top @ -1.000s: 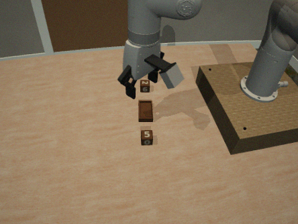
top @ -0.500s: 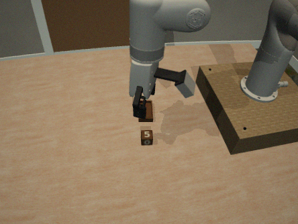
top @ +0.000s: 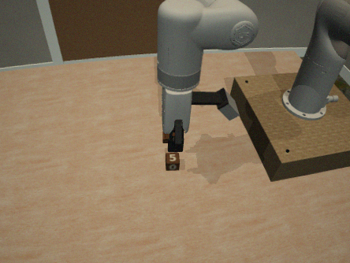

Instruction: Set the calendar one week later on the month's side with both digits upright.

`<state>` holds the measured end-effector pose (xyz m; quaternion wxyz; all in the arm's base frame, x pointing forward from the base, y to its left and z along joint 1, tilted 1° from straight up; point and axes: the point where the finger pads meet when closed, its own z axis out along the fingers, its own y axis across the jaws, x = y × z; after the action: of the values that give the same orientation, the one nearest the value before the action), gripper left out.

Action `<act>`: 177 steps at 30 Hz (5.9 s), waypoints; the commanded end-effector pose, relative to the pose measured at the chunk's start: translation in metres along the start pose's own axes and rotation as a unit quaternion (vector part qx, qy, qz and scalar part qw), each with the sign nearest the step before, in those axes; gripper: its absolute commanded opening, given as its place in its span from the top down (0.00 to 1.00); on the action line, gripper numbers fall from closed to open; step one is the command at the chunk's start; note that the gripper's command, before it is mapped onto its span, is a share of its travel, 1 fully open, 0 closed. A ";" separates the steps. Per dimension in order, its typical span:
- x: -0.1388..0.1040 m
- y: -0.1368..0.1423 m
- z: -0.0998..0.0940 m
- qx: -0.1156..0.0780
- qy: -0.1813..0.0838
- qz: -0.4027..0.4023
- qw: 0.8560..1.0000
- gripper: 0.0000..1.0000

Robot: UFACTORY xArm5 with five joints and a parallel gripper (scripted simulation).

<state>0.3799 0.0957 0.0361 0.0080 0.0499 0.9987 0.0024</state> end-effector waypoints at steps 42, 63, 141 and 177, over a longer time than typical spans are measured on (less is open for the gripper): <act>-0.001 0.001 0.002 -0.001 -0.002 -0.003 1.000 0.51; -0.001 0.001 0.027 -0.001 -0.002 -0.003 1.000 0.51; -0.002 0.001 0.051 -0.001 -0.002 -0.003 1.000 0.51; -0.002 0.001 0.051 -0.001 -0.002 -0.003 1.000 0.51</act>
<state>0.3811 0.0963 -0.0154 0.0081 0.0467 0.9989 0.0024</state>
